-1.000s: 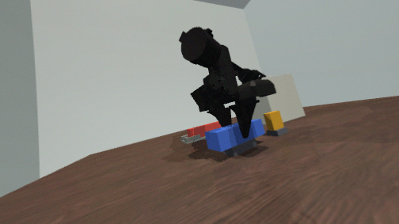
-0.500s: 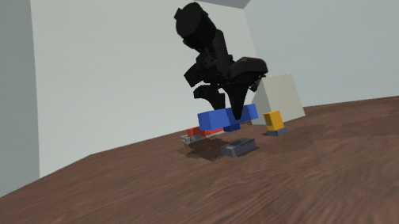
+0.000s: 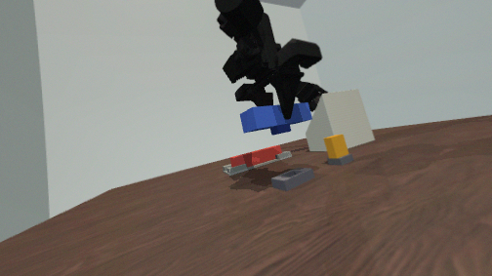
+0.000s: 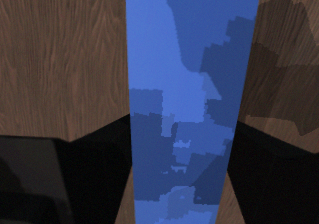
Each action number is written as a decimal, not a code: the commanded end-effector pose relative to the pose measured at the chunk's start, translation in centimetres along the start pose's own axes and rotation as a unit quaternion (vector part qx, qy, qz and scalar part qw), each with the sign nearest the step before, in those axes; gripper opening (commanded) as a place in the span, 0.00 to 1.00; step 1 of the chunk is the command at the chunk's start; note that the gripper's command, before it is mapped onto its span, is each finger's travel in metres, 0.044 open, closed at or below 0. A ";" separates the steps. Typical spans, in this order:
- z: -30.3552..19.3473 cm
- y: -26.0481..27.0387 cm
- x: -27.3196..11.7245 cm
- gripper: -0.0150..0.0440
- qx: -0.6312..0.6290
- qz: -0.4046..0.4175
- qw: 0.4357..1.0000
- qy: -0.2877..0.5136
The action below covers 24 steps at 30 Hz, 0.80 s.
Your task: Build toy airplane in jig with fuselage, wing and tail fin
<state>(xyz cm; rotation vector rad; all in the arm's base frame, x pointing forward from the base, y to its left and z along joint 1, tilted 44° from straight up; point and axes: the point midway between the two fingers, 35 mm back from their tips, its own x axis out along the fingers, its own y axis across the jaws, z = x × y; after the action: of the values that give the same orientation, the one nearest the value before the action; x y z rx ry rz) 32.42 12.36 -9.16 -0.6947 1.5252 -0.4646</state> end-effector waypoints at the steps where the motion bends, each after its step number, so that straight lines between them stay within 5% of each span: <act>1: -0.2 0.0 -1.8 0.25 0.003 0.002 1.000 0.002; 24: -0.6 -4.1 -3.8 0.25 -0.092 0.006 0.996 0.006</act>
<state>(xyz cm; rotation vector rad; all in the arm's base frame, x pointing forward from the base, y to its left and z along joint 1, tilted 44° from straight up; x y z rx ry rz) 32.17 12.91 -4.48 -0.7839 1.5812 -0.3697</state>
